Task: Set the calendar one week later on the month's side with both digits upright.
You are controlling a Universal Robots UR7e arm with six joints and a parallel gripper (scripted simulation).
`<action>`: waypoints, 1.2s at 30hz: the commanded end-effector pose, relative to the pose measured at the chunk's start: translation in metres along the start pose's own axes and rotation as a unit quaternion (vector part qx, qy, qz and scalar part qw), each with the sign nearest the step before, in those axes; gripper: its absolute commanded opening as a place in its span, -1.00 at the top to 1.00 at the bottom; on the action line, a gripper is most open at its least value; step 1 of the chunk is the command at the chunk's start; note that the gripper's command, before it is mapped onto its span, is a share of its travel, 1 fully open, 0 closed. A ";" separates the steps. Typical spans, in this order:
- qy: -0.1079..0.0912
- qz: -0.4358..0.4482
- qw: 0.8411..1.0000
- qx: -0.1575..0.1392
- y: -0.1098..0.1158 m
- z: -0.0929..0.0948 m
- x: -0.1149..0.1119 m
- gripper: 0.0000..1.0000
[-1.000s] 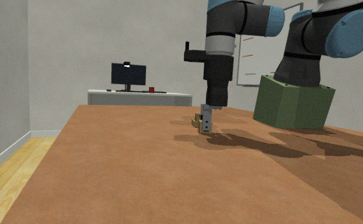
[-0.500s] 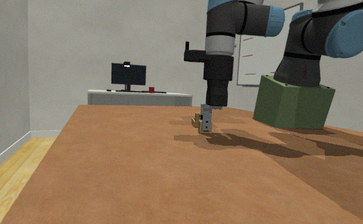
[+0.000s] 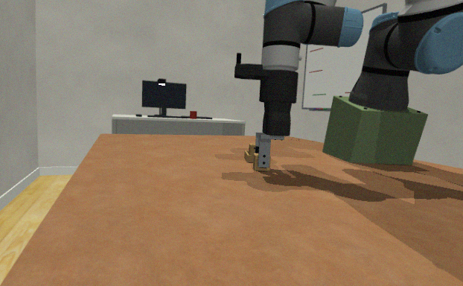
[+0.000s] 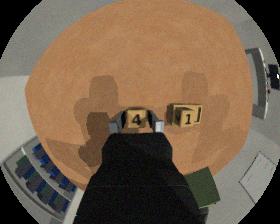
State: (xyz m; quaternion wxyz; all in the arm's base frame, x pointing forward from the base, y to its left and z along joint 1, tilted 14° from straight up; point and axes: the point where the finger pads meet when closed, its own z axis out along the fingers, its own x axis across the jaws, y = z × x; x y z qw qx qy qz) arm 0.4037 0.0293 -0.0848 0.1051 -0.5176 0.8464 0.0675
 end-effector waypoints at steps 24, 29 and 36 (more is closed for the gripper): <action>0.000 0.000 1.000 0.001 0.000 -0.026 0.000 -0.80; 0.000 0.000 1.000 0.001 0.000 -0.043 0.000 -0.80; 0.000 0.000 1.000 0.001 0.000 -0.061 0.000 -0.80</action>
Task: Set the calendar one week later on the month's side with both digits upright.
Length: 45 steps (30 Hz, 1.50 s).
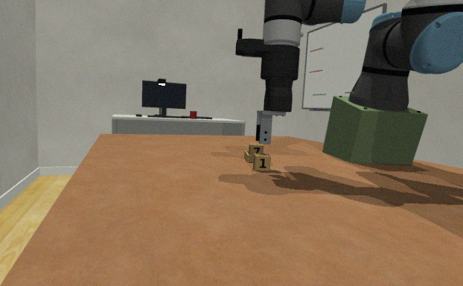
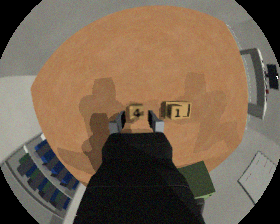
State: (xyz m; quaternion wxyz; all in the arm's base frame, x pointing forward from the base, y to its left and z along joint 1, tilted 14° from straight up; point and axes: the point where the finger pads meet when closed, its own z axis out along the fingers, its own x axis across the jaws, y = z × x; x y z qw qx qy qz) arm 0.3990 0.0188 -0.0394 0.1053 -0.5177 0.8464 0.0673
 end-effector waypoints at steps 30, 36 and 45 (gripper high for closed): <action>0.000 0.000 1.000 0.000 0.000 -0.043 0.000 -1.00; 0.000 0.000 1.000 0.000 0.000 -0.043 0.000 -1.00; 0.000 -0.002 1.000 0.000 0.000 -0.043 0.000 -1.00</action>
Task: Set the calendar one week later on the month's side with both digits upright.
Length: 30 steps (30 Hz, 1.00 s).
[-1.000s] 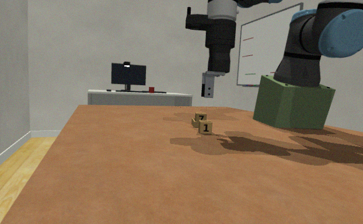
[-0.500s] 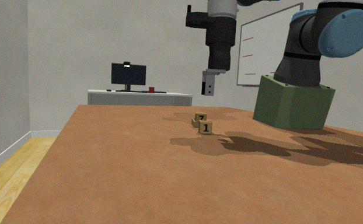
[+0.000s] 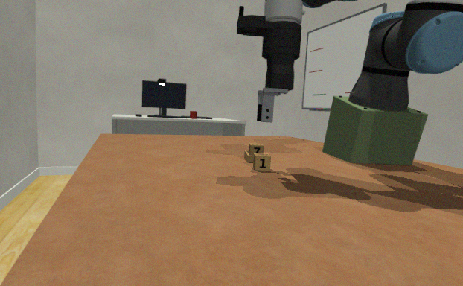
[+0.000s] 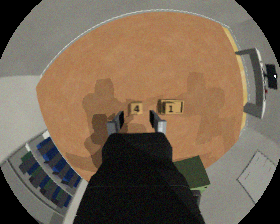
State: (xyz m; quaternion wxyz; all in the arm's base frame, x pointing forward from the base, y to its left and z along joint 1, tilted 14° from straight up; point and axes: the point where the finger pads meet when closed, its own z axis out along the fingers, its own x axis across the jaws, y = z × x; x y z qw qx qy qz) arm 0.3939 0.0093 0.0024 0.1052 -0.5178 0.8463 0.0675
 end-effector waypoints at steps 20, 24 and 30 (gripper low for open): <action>0.001 -0.092 0.996 0.001 -0.005 0.000 0.009 -1.00; 0.001 -0.141 0.990 0.001 -0.007 0.000 0.014 -1.00; 0.002 -0.230 0.973 0.000 -0.009 0.000 0.023 -1.00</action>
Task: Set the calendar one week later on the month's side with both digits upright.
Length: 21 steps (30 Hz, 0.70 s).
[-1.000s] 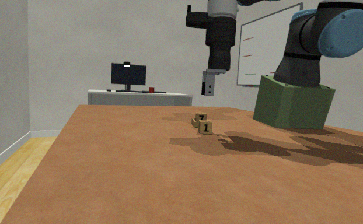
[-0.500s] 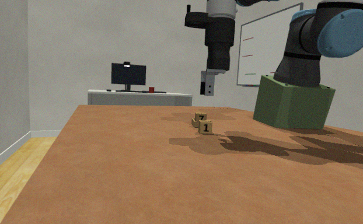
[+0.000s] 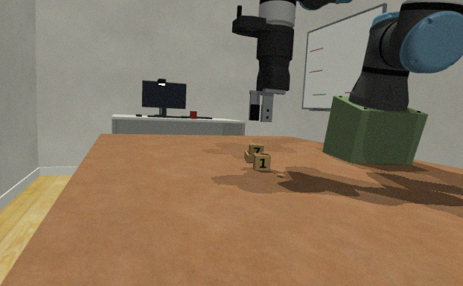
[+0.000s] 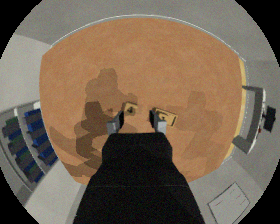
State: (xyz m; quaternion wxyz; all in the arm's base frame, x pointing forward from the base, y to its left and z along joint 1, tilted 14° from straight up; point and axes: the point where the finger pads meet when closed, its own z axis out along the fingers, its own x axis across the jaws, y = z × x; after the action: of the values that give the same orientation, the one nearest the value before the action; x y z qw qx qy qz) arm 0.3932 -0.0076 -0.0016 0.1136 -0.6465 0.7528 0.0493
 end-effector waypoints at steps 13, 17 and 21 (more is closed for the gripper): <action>0.001 -0.230 0.973 0.000 0.005 0.000 0.025 -1.00; 0.001 -0.283 0.959 0.000 0.007 -0.001 0.031 -1.00; 0.001 -0.334 0.943 0.000 0.010 -0.001 0.037 -1.00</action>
State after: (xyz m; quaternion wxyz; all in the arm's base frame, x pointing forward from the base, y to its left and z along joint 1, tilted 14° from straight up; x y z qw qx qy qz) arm 0.3821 -0.0352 -0.0089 0.1222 -0.8290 0.5456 0.0161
